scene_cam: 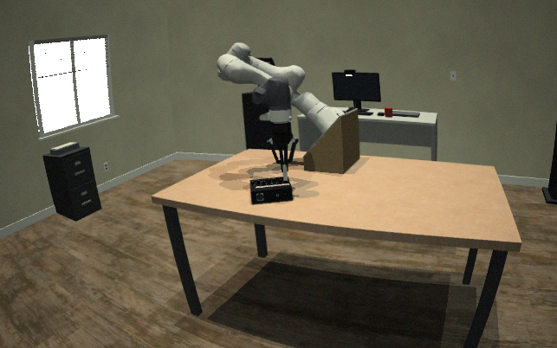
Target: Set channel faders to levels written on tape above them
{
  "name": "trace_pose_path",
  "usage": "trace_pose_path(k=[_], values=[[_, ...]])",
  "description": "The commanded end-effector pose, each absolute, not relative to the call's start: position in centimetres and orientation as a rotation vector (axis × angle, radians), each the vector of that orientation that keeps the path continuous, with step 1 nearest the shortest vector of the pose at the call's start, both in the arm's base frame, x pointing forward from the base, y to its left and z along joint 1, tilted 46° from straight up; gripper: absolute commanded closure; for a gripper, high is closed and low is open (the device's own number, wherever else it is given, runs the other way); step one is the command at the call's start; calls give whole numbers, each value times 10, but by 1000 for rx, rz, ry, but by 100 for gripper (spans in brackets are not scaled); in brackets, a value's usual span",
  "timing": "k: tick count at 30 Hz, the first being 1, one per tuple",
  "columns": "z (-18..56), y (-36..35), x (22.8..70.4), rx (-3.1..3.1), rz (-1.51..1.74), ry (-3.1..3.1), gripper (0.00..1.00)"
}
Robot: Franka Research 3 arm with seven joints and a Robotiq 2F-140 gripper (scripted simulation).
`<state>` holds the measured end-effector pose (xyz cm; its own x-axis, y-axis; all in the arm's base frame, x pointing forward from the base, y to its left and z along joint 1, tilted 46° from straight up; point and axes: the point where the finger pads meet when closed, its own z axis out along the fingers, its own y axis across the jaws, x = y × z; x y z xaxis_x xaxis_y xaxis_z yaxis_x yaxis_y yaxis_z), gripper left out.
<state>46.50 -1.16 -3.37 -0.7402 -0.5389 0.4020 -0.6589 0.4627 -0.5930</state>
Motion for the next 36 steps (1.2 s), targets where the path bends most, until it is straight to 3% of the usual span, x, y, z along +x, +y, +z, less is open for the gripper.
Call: trace_pose_path(k=[1, 36], values=[[-34, -13, 465, 1047, 1140, -2553, 100], [-33, -7, 469, 1047, 1140, -2553, 100]])
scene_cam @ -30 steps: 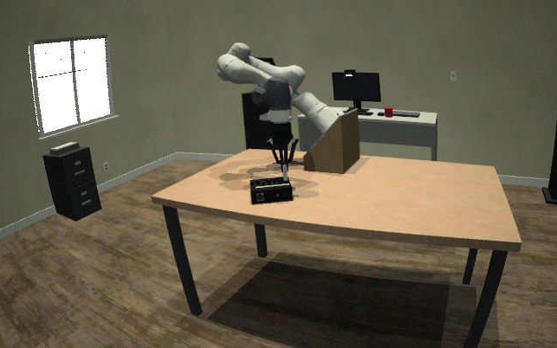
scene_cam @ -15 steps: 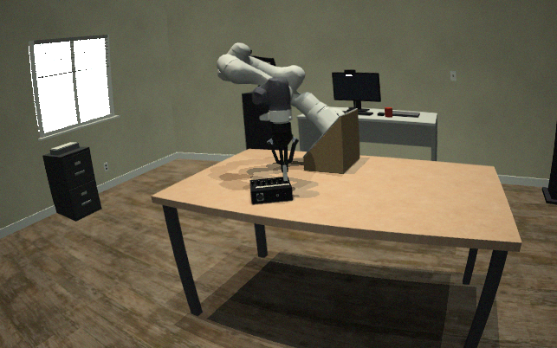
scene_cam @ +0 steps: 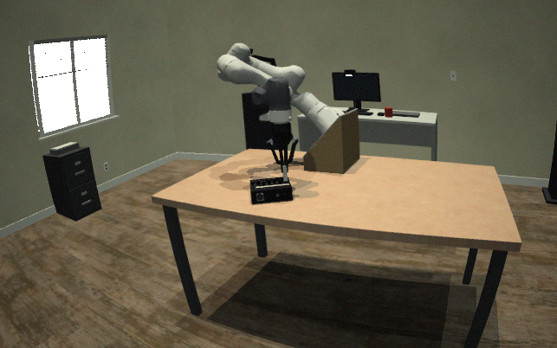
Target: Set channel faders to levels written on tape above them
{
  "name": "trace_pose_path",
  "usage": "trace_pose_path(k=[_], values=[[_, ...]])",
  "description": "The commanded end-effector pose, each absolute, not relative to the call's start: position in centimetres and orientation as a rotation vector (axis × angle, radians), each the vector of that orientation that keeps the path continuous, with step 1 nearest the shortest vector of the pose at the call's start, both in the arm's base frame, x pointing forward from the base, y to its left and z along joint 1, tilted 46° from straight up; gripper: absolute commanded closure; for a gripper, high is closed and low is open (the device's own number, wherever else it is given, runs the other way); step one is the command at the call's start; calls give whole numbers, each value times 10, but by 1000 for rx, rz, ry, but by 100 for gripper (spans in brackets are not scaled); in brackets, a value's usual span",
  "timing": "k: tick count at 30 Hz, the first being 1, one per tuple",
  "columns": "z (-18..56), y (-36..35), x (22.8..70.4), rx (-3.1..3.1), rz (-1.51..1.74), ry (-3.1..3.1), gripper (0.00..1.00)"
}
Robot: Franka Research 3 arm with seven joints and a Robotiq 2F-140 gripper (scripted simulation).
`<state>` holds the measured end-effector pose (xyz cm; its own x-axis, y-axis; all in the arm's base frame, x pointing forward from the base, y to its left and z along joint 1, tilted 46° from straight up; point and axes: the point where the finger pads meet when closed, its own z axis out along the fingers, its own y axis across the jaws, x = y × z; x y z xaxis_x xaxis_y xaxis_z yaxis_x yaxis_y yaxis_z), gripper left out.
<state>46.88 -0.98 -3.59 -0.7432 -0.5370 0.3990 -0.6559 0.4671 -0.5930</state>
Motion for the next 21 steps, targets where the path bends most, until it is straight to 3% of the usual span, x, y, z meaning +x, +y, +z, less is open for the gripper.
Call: trace_pose_path(k=[1, 21], values=[[-32, -6, 469, 1047, 1140, -2553, 100], [-8, 18, 464, 1047, 1140, -2553, 100]])
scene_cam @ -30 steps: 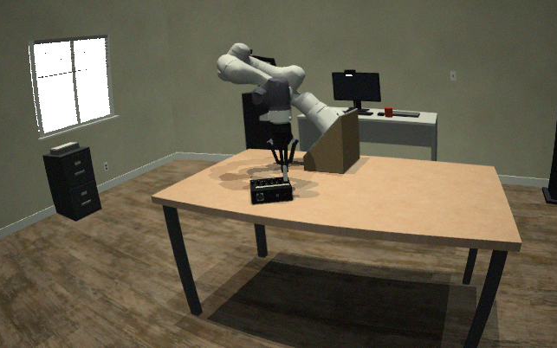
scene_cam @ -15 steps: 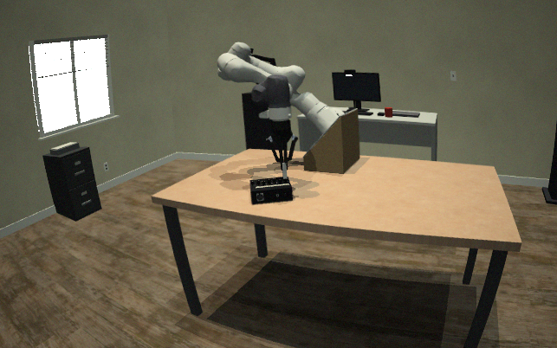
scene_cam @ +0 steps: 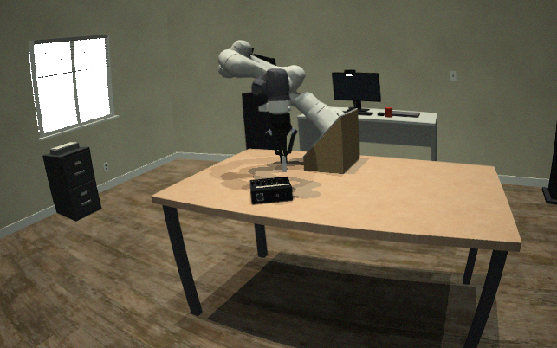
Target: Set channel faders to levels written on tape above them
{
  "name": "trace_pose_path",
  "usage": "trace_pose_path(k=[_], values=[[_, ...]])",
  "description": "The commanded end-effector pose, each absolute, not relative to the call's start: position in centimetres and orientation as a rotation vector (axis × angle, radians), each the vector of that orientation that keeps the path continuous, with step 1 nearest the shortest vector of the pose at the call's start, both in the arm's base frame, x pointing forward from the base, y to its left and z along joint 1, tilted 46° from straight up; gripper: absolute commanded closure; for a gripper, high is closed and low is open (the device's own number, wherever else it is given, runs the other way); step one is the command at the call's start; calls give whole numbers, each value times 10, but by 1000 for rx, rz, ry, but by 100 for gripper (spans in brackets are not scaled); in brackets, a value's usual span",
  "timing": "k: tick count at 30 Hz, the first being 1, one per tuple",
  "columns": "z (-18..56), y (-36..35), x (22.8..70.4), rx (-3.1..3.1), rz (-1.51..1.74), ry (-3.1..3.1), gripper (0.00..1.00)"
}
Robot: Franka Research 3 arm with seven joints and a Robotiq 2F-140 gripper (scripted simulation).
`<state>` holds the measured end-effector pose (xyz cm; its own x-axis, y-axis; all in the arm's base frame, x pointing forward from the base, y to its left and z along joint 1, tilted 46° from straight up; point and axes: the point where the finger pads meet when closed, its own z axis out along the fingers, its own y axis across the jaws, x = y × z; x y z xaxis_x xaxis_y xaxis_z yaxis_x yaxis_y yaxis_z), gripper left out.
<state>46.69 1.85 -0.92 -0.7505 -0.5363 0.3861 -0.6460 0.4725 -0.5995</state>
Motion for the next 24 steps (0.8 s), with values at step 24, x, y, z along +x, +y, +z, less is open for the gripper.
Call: trace_pose_path(k=[24], values=[[0, 11, 471, 1449, 1029, -2222, 100]])
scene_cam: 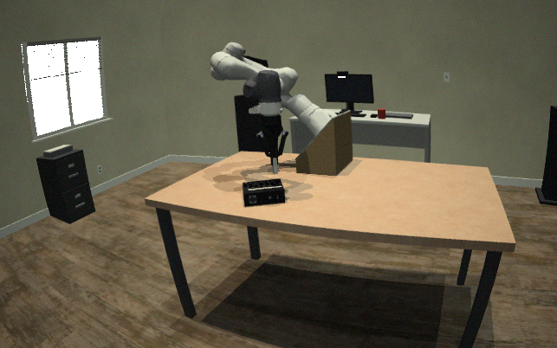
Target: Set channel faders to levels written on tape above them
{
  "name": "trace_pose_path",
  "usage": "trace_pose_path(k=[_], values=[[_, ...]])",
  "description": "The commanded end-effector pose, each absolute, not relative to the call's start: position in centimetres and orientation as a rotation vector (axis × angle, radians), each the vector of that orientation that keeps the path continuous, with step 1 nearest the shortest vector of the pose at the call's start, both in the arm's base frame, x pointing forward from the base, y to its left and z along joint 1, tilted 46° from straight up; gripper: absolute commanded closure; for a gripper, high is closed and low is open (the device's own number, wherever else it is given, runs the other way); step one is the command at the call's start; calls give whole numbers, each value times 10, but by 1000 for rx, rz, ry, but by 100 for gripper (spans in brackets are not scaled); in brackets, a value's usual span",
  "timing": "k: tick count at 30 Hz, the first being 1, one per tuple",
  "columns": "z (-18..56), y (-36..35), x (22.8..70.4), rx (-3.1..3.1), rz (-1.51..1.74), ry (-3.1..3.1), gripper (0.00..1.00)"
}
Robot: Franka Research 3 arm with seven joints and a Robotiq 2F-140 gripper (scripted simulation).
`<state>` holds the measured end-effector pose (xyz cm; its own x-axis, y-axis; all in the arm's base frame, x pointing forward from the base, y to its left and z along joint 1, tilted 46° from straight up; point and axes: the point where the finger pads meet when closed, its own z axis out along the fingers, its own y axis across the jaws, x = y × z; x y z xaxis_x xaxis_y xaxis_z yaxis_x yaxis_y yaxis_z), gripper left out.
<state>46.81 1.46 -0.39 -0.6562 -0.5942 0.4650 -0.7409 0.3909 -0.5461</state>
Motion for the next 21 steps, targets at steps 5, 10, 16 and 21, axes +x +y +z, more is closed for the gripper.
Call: trace_pose_path(k=[5, 10, 16, 21], values=[[11, 1, 479, 1573, 1003, -2102, 100], [26, -13, 488, 1677, 989, -1985, 100], [38, -25, 496, 1780, 974, -1845, 100], [52, -39, 503, 1869, 959, -1708, 100]])
